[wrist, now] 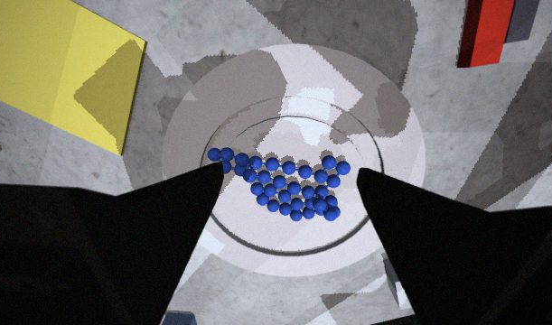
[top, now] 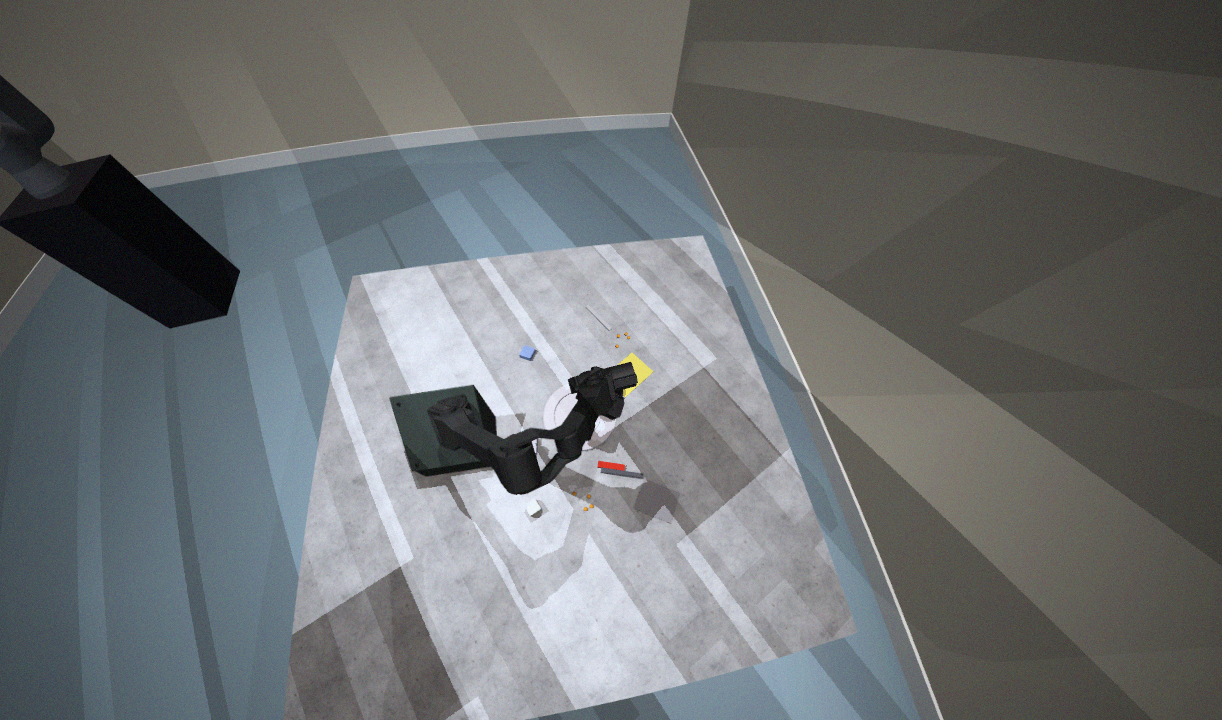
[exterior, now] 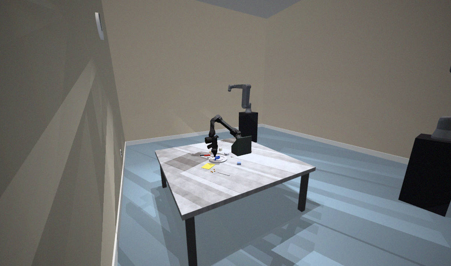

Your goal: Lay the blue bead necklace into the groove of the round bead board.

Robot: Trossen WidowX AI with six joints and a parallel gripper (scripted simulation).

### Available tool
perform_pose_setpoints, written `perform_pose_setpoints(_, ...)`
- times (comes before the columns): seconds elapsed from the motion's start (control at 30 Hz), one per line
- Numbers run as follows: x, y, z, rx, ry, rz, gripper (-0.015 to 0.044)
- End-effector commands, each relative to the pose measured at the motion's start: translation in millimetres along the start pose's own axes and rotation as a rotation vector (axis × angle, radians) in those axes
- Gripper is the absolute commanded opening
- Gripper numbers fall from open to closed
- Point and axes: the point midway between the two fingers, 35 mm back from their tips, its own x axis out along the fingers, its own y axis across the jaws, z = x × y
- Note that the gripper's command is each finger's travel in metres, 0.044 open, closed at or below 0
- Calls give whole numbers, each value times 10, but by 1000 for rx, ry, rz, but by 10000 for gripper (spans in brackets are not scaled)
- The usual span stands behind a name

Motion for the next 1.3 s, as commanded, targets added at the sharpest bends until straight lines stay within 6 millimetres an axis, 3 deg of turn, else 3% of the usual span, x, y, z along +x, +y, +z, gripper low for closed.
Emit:
perform_pose_setpoints(0.0, -93, 101, -60, -771, 0, -1, 380)
perform_pose_setpoints(0.1, -111, 117, -72, -923, 0, -2, 380)
perform_pose_setpoints(0.57, -111, 117, -72, -923, 0, -2, 380)
perform_pose_setpoints(0.77, 50, 115, -72, -923, 0, -2, 380)
perform_pose_setpoints(0.8, -40, 121, -37, -912, -11, 0, 380)
perform_pose_setpoints(0.87, -33, 121, -38, -912, -11, -1, 380)
perform_pose_setpoints(1.27, 141, 119, -53, -918, -5, -2, 380)
